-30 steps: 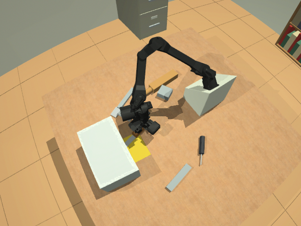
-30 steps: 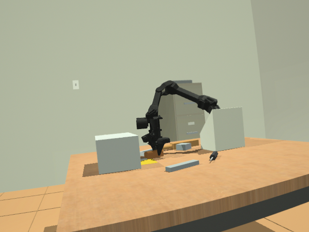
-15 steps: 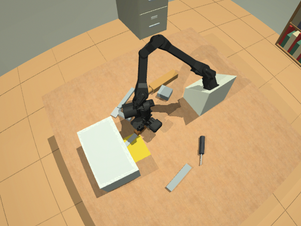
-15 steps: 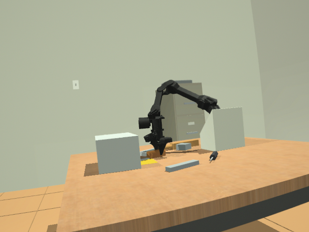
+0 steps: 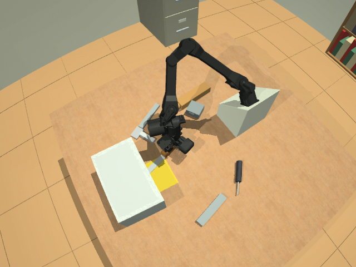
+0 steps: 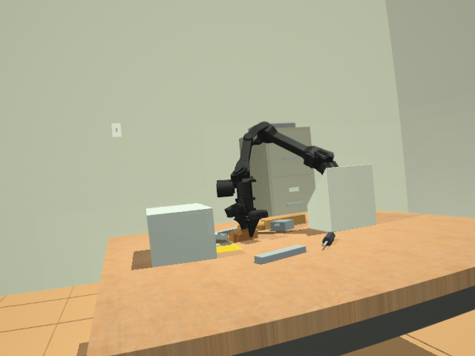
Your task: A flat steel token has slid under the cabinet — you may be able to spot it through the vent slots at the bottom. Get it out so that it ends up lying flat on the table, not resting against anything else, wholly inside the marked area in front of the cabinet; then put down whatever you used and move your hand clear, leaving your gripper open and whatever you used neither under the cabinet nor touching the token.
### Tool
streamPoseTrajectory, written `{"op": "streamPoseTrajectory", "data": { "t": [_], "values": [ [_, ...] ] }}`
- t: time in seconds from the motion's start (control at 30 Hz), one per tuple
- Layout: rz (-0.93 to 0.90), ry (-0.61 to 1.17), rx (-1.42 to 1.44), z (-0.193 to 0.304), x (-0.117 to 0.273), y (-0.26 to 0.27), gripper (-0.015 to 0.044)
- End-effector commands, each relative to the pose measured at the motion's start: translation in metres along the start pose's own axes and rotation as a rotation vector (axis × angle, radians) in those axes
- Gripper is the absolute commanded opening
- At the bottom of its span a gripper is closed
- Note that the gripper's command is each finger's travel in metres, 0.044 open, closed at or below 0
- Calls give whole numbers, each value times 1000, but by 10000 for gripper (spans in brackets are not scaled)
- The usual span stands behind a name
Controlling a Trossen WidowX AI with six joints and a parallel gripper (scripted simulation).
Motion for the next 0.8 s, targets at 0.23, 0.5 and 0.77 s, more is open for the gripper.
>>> {"op": "streamPoseTrajectory", "data": {
  "t": [0.23,0.5,0.77],
  "values": [
    [-4,2,5,14,-1,3,0],
    [-4,3,5,23,-1,5,0],
    [-4,3,5,31,-1,7,0]
  ]
}}
Point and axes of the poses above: the point midway between the two fingers, 35 mm back from their tips, its own x axis back along the fingers, its own y axis across the jaws, z = x × y, the point moved 8 cm from there along x, back along the fingers, and after that the axes turned 14 degrees about x, right-handed, at the moved point
